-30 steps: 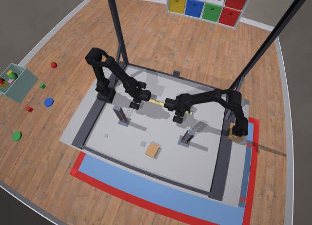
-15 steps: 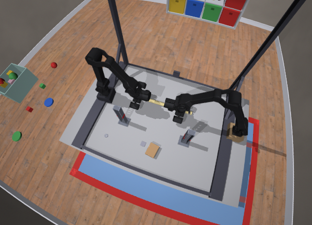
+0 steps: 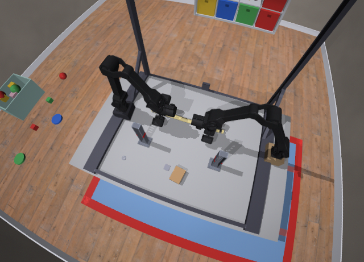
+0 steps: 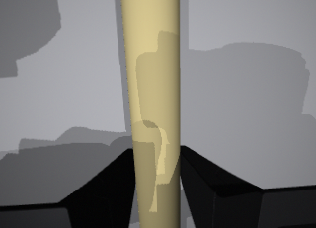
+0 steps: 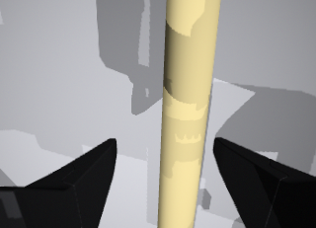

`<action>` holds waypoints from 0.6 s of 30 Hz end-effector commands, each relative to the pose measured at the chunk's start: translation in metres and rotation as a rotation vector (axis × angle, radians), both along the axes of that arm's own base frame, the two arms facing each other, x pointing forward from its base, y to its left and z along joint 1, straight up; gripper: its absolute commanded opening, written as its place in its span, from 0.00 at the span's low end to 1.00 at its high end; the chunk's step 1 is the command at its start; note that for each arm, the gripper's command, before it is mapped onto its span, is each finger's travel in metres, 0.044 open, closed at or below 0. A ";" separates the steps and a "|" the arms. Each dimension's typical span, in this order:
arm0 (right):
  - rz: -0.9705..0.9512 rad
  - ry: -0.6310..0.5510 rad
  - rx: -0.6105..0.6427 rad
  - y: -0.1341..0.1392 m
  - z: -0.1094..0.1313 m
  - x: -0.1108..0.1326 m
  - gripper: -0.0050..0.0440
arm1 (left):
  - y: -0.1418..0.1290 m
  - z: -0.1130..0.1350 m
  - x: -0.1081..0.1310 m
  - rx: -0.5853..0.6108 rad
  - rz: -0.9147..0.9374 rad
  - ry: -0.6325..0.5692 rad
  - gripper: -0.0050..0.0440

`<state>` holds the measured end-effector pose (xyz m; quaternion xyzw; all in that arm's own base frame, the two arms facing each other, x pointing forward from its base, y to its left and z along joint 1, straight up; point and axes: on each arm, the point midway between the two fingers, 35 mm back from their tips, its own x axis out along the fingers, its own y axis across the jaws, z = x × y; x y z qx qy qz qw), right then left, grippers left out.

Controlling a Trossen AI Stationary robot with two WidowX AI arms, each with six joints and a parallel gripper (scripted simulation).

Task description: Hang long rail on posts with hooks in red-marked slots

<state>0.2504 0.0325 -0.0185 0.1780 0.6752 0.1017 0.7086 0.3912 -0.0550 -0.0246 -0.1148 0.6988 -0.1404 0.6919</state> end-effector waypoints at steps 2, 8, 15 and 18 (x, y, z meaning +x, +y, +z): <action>-0.010 -0.010 -0.040 -0.014 0.013 0.002 0.89 | 0.000 0.008 0.005 -0.005 -0.003 -0.028 0.00; -0.009 -0.011 -0.038 -0.030 0.054 0.000 1.00 | 0.000 0.008 0.005 -0.005 -0.003 -0.028 0.00; -0.007 0.037 -0.080 -0.025 0.047 -0.001 0.76 | 0.000 0.008 0.005 -0.005 -0.003 -0.028 0.00; -0.003 0.077 -0.174 -0.017 0.043 0.002 0.61 | 0.000 0.008 0.005 -0.005 -0.003 -0.028 0.00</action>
